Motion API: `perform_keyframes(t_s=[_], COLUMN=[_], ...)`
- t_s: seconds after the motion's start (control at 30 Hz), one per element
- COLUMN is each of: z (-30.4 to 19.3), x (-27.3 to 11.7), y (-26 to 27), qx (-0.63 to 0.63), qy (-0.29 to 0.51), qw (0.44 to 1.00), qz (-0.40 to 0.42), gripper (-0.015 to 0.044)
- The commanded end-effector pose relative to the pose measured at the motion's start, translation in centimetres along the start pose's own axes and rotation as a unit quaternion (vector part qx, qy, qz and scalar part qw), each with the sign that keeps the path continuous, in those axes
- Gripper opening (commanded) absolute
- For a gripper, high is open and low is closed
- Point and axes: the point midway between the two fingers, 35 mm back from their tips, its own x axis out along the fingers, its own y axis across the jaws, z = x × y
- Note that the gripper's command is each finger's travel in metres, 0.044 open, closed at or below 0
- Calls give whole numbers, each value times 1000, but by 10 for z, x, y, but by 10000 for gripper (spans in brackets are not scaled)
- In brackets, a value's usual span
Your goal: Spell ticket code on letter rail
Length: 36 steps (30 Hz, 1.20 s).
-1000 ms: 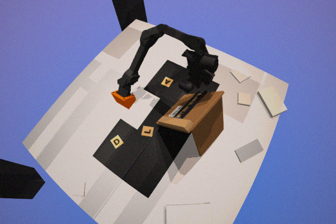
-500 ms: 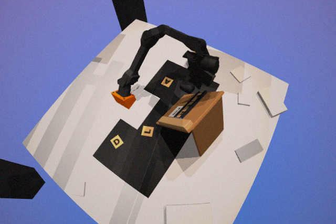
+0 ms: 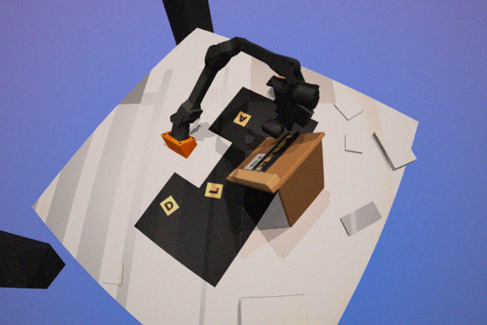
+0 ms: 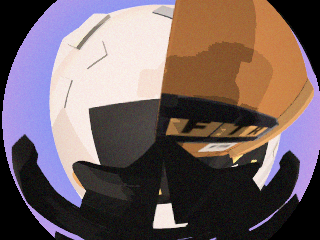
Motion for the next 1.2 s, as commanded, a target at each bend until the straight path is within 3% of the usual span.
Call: perform_keyframes(t_s=[0.0,1.17], z=[2,12], x=[1,11], y=[1,3], qx=[2,2], qy=[-1,-1], qw=[1000,1000], qz=[1,2], gripper=[0,0])
